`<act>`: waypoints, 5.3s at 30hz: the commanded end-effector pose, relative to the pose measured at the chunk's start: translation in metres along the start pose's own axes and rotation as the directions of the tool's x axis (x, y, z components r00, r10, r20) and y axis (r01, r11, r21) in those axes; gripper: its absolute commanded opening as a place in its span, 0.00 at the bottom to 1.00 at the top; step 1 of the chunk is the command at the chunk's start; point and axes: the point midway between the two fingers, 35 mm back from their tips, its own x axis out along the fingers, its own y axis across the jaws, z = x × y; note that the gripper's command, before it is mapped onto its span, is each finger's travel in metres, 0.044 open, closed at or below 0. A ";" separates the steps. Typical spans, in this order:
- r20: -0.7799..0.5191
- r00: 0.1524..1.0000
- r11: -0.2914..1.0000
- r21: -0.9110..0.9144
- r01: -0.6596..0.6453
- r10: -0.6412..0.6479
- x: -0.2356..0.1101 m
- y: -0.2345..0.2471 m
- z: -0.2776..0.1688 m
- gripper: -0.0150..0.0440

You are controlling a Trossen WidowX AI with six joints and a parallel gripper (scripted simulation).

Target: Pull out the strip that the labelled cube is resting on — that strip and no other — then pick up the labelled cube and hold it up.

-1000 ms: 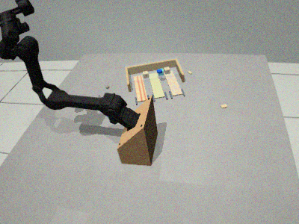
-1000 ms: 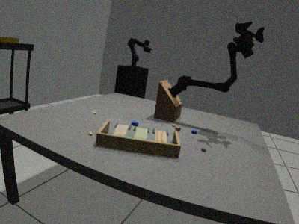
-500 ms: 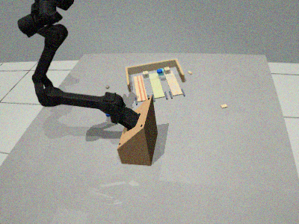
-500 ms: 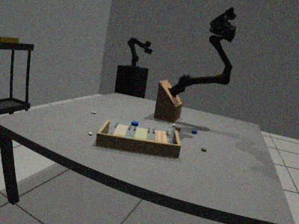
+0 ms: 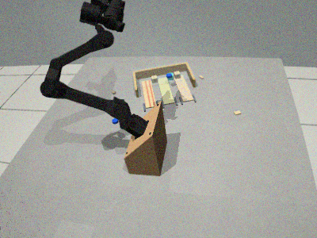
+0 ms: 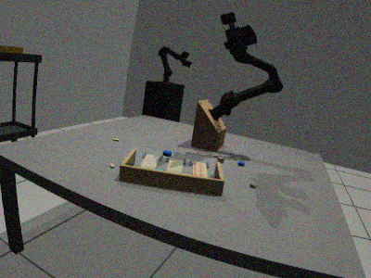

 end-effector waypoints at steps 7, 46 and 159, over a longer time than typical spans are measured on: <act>-0.198 0.936 0.813 0.567 -0.134 0.292 0.009 0.121 -0.125 0.93; -0.471 0.505 0.514 0.856 0.063 0.723 -0.020 0.284 -0.270 0.53; -0.377 -0.198 0.316 0.906 -0.282 0.905 -0.004 0.414 -0.400 0.25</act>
